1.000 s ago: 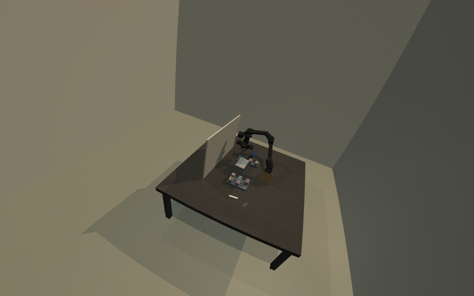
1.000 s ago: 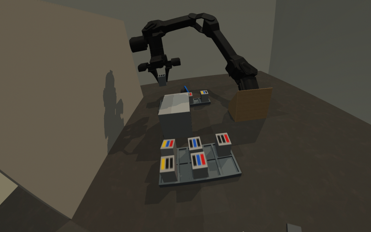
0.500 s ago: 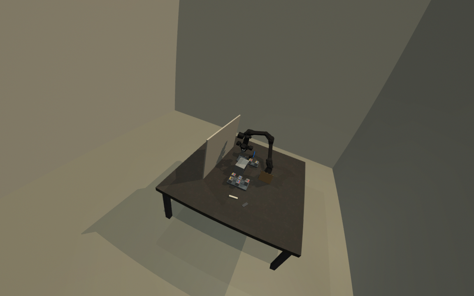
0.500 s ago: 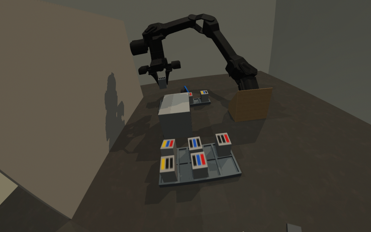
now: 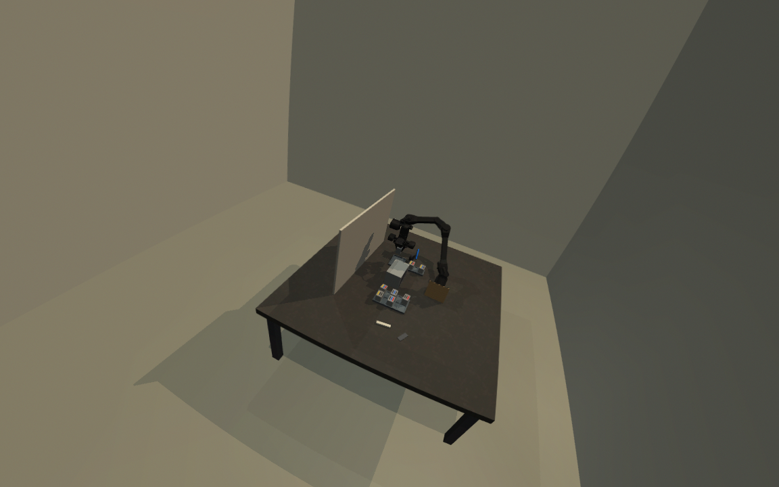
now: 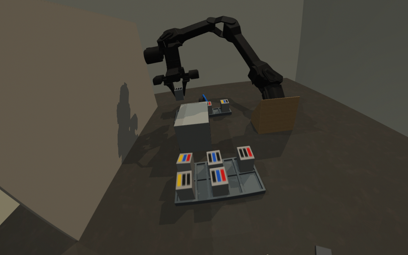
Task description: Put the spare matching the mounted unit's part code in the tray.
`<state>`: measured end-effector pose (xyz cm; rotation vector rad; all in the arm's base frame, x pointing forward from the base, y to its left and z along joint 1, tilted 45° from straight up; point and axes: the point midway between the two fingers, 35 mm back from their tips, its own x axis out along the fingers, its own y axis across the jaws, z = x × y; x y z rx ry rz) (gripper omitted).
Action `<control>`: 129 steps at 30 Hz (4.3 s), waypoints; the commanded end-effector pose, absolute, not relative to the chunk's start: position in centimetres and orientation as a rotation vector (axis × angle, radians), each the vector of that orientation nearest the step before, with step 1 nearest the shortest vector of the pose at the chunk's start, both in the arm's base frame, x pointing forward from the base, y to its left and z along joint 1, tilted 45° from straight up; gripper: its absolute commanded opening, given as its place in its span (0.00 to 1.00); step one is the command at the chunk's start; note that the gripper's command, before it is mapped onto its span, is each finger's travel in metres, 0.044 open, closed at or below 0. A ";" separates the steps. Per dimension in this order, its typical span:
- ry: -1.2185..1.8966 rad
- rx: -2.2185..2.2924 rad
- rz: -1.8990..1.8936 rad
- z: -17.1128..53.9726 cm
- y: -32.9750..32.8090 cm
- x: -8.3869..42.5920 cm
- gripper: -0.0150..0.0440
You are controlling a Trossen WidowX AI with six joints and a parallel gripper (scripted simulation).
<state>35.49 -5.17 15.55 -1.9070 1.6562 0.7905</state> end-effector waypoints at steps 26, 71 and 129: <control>1.651 -1.907 0.797 13.9 -6.7 35.7 0.25; 1.654 -1.903 0.793 11.4 -9.5 35.6 0.25; 1.637 -1.916 0.793 17.5 -3.2 34.7 1.00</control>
